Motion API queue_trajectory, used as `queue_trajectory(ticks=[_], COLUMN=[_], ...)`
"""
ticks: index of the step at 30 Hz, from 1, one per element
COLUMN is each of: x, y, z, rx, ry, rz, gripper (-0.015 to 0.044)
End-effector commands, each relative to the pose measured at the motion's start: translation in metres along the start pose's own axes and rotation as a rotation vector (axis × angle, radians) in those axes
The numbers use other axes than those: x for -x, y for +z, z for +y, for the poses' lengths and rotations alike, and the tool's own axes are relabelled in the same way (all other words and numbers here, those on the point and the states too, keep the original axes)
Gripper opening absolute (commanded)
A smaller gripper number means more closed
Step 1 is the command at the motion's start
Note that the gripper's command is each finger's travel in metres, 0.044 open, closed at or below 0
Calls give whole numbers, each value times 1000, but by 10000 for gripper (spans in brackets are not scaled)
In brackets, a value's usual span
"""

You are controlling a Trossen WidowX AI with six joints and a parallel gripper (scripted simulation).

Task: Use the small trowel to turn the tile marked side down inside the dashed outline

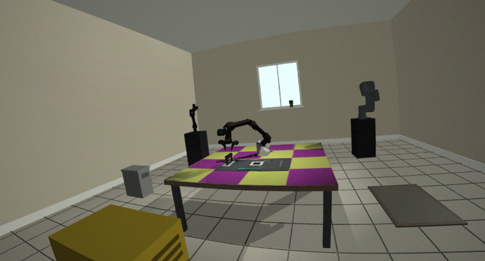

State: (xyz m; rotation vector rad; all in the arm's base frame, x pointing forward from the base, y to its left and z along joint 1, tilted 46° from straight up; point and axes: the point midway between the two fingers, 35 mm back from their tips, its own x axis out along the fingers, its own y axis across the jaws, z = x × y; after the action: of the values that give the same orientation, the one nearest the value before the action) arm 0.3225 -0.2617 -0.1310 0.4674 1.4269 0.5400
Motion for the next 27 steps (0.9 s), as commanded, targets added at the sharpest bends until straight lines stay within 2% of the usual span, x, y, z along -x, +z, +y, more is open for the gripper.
queue_trajectory(ticks=[1, 5, 27], x=[-8, -11, -35], y=[2, 4, 7], z=[-1, -1, 0], rx=[-134, -204, -181], ry=[87, 131, 128], rz=[-44, -67, -65], gripper=[270, 270, 270])
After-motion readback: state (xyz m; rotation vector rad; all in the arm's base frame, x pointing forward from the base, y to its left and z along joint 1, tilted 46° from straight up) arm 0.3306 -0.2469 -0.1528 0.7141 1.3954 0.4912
